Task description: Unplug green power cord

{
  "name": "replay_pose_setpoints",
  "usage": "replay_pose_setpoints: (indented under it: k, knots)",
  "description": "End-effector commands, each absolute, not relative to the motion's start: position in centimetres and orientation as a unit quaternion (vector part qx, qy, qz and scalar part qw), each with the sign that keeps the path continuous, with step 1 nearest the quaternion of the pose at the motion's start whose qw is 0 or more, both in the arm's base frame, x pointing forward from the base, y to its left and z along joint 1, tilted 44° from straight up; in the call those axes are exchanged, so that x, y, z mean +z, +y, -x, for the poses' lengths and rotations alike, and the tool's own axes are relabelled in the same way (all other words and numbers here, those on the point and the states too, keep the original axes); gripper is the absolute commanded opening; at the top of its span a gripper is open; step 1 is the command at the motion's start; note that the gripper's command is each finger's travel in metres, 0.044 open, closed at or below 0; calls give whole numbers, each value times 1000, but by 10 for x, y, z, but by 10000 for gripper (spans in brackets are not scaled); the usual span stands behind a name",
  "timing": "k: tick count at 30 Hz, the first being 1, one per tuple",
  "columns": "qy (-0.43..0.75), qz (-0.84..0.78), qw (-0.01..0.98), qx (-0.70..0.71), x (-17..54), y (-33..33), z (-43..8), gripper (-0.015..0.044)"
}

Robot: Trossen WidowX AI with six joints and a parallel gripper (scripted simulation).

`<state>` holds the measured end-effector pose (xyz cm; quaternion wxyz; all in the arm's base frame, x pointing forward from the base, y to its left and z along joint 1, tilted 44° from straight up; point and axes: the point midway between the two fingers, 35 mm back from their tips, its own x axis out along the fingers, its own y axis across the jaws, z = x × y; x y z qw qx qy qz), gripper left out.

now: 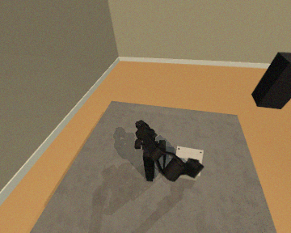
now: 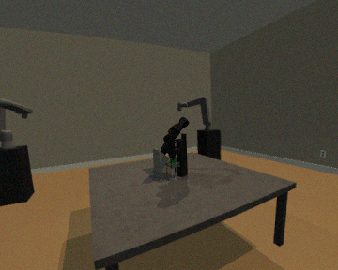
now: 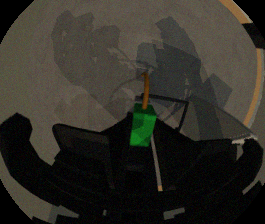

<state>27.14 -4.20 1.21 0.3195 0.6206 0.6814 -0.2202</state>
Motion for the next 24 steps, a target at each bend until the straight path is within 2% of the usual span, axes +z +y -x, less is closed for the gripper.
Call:
replay_pose_setpoints:
  k: [1, 20, 24]
  knots:
    - [675, -618, 333, -228, 4, -56, -275, 0]
    - [673, -619, 333, -229, -13, -81, -281, 0]
    - [676, -617, 331, -229, -11, -73, -279, 105]
